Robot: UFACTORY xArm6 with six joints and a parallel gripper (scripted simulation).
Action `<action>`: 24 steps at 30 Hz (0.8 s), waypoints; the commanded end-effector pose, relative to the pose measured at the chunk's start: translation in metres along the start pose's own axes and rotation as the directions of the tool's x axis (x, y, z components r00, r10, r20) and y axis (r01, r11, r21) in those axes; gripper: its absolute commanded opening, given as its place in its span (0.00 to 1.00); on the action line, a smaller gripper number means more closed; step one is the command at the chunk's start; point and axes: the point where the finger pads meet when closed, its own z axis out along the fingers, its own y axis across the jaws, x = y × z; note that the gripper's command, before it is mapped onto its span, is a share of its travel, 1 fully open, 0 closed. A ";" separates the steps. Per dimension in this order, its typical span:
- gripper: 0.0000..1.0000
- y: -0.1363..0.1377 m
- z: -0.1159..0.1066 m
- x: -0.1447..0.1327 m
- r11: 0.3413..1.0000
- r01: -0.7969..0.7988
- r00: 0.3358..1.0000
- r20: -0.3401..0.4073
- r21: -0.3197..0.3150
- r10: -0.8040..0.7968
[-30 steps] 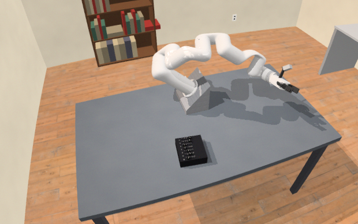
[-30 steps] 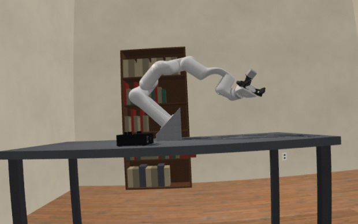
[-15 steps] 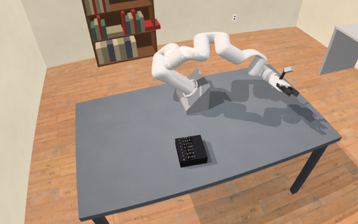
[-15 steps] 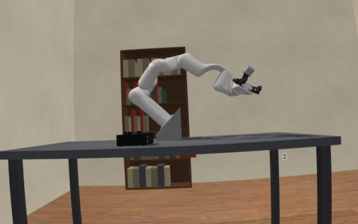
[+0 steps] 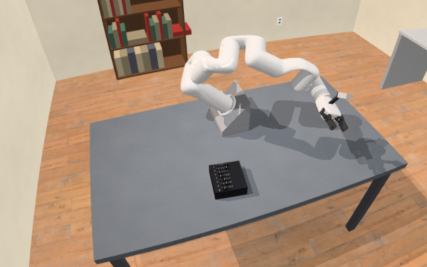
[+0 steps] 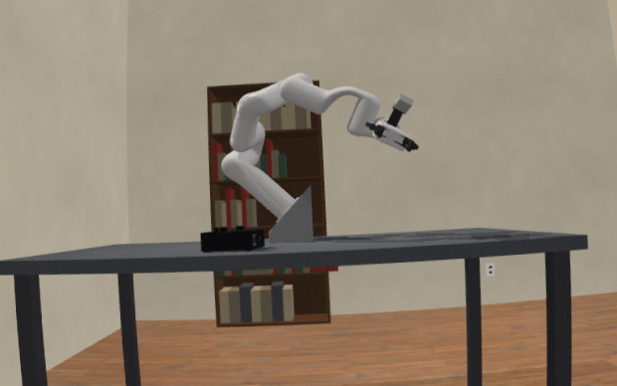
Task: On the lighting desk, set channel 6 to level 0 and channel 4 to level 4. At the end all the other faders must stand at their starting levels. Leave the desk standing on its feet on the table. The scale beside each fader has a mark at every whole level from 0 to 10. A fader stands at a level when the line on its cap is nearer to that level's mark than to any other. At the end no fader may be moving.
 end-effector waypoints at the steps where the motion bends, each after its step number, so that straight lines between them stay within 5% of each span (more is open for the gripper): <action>1: 1.00 0.042 0.016 -0.015 1.000 -0.005 0.994 0.107 -0.014 0.007; 2: 1.00 0.073 0.028 -0.031 1.000 -0.012 0.979 0.204 -0.024 0.017; 5: 1.00 0.077 0.029 -0.033 1.000 -0.012 0.979 0.204 -0.024 0.017; 6: 1.00 0.111 0.040 -0.053 0.999 -0.022 0.953 0.303 -0.029 0.030; 9: 1.00 0.111 0.040 -0.053 0.999 -0.022 0.953 0.303 -0.029 0.030; 10: 1.00 0.145 0.047 -0.076 0.999 -0.035 0.916 0.400 -0.030 0.044; 12: 1.00 0.145 0.047 -0.076 0.999 -0.035 0.916 0.400 -0.030 0.044; 13: 1.00 0.170 0.050 -0.097 0.998 -0.052 0.869 0.492 -0.026 0.058; 16: 1.00 0.178 0.052 -0.101 0.998 -0.052 0.869 0.492 -0.026 0.058; 17: 1.00 0.208 0.052 -0.126 0.997 -0.074 0.814 0.577 -0.020 0.072; 19: 1.00 0.209 0.052 -0.127 0.997 -0.074 0.814 0.577 -0.020 0.072; 20: 1.00 0.232 0.049 -0.149 0.995 -0.101 0.753 0.652 -0.012 0.084; 23: 1.00 0.237 0.049 -0.153 0.995 -0.101 0.753 0.652 -0.012 0.084; 24: 1.00 0.262 0.044 -0.178 0.991 -0.134 0.690 0.718 -0.003 0.095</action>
